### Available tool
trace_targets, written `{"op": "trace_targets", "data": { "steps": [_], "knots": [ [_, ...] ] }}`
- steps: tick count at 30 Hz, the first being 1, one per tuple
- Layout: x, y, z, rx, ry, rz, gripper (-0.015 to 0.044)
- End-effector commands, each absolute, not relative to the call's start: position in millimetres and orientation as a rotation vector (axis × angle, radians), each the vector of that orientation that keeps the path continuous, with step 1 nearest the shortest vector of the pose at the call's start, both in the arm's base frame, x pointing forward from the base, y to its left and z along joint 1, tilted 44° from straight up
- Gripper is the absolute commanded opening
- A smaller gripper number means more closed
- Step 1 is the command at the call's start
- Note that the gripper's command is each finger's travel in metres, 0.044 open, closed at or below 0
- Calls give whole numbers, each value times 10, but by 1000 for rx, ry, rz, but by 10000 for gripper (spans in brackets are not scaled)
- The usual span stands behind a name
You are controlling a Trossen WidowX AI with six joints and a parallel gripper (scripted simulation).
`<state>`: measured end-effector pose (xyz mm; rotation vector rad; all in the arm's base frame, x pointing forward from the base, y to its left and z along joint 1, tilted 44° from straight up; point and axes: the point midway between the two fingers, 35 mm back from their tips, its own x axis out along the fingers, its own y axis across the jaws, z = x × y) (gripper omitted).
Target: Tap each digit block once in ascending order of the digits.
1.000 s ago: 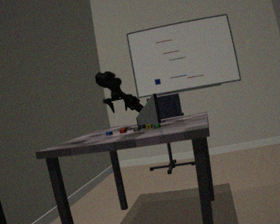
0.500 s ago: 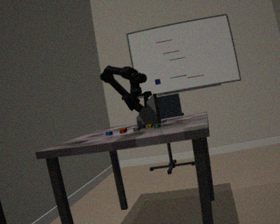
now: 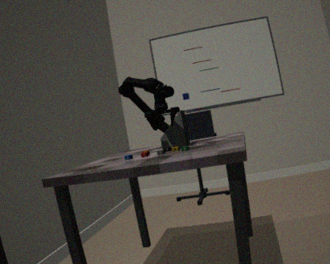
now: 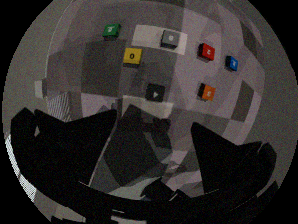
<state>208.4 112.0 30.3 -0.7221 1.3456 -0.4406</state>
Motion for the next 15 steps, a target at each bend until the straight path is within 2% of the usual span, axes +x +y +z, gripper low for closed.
{"op": "trace_targets", "data": {
  "steps": [1, 5, 12, 15],
  "knots": [
    [2081, 1127, 297, -713, 1346, -442, 400],
    [2131, 1178, 276, -712, 1346, -441, 400],
    [2631, 1650, -18, -708, 1343, -440, 400],
    [2675, 1688, -53, -709, 1343, -441, 400]
  ]
}}
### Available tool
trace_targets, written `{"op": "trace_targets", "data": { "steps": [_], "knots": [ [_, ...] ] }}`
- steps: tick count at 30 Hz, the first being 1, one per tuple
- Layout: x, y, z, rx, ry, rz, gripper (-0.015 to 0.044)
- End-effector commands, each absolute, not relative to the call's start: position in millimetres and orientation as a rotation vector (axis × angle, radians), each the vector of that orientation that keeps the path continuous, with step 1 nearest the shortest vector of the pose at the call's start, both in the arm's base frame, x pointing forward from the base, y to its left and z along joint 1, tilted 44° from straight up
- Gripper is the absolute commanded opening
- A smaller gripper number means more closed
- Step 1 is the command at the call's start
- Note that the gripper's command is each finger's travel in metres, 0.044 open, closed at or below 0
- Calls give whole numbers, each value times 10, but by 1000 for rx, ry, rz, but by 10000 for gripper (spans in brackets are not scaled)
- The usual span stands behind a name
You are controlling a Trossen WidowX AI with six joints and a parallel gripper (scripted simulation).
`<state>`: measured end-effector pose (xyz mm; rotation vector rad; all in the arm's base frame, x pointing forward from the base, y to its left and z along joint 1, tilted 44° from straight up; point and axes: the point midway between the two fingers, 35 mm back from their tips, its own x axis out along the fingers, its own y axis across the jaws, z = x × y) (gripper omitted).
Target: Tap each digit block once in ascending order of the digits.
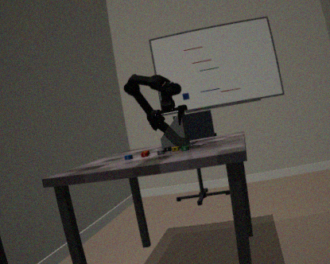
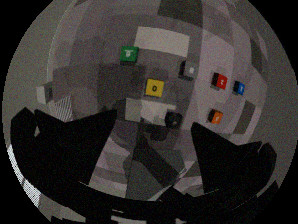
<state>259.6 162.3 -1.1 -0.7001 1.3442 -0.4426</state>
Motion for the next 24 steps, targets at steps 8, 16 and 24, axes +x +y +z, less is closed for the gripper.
{"op": "trace_targets", "data": {
  "steps": [8, 16, 24],
  "knots": [
    [2675, 1688, -53, -709, 1343, -441, 400],
    [2675, 1688, -53, -709, 1343, -441, 400],
    [2918, 1897, -134, -707, 1342, -439, 400]
  ]
}}
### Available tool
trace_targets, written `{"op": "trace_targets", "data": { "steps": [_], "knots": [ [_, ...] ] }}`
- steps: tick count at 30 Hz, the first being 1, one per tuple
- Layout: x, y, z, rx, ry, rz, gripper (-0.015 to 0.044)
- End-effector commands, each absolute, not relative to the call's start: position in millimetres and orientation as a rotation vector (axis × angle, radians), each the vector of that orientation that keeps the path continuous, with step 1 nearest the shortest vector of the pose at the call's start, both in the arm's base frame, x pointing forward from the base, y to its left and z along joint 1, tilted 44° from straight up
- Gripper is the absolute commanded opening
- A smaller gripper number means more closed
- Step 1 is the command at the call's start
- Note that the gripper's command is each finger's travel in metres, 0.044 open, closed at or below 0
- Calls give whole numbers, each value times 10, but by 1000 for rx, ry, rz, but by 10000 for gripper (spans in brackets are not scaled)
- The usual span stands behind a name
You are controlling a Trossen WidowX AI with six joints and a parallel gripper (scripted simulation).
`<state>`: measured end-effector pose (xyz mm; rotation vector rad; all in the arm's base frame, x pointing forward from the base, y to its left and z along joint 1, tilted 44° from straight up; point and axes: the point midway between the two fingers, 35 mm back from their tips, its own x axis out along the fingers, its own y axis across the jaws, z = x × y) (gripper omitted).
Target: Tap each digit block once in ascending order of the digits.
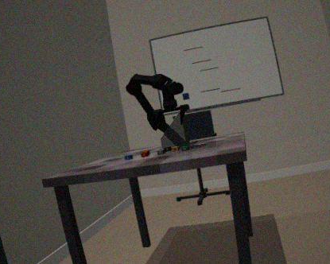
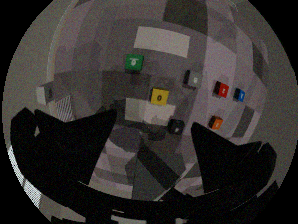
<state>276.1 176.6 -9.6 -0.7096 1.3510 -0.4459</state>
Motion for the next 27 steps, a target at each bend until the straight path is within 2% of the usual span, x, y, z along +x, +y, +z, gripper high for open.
{"op": "trace_targets", "data": {
  "steps": [1, 7, 27],
  "knots": [
    [2984, 1951, -160, -707, 1342, -439, 400],
    [3317, 2195, -326, -704, 1339, -439, 400],
    [3327, 2201, -332, -704, 1339, -439, 400]
  ]
}}
